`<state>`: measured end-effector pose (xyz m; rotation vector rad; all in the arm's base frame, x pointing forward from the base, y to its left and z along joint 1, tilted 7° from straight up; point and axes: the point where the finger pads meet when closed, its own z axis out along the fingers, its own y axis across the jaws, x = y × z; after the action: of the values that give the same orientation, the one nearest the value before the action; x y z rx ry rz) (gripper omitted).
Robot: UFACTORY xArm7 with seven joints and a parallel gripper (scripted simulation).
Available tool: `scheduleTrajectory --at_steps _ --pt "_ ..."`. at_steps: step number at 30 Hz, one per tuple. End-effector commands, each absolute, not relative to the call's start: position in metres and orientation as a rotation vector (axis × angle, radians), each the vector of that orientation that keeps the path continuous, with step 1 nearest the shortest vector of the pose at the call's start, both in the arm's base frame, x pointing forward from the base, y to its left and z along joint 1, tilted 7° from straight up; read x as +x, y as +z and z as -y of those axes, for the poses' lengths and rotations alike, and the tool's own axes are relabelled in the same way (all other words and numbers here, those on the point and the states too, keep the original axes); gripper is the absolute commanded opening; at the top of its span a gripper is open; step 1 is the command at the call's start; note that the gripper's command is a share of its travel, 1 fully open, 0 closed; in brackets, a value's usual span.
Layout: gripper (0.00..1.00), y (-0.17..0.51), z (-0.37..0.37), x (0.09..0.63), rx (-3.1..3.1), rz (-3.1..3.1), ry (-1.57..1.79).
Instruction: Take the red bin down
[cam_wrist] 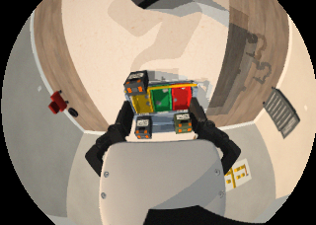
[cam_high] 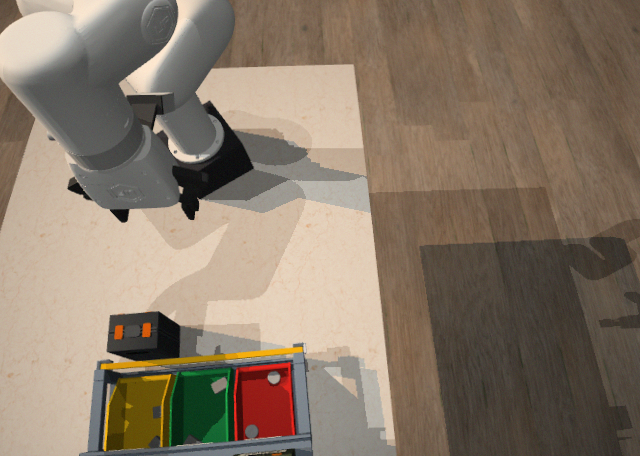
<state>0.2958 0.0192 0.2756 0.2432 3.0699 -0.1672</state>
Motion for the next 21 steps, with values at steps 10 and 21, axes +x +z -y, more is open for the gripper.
scheduleTrajectory --at_steps 10,21 --pt "1.00 0.2767 -0.0187 0.2966 0.242 -3.067 -0.167" --pt "1.00 0.2764 -0.0169 0.2972 -0.158 -3.086 -0.179"
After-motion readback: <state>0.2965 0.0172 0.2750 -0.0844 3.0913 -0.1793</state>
